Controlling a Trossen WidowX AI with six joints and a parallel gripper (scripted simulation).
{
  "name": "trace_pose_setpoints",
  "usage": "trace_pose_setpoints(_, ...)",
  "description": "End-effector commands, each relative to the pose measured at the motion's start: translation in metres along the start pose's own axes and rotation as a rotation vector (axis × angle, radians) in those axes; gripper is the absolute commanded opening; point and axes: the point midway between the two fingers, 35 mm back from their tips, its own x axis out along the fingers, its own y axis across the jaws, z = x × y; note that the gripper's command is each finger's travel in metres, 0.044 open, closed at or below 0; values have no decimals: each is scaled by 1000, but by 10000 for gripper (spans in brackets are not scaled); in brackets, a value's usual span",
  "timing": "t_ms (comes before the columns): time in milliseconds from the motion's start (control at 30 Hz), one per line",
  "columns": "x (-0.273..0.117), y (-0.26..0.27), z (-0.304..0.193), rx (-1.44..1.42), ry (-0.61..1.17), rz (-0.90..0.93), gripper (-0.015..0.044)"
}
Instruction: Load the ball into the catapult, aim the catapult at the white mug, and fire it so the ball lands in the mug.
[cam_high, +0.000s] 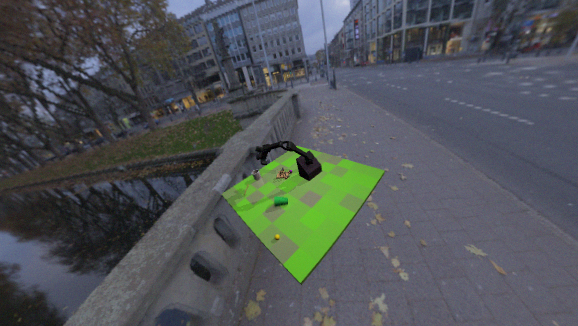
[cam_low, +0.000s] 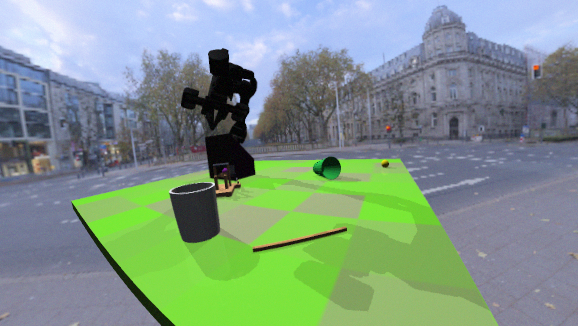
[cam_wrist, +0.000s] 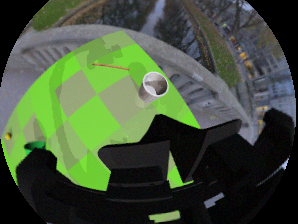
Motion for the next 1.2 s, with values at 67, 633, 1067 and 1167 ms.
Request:
trace_pose_setpoints(67, 0, 31, -26, -164, 118, -22, 0)
trace_pose_setpoints(633, -12, 99, -106, -605, 431, -21, 0)
trace_pose_setpoints(1067, -34, 131, -169, -936, 671, 20, 0)
trace_pose_setpoints(1167, -42, 137, -185, -1014, 730, 38, 0)
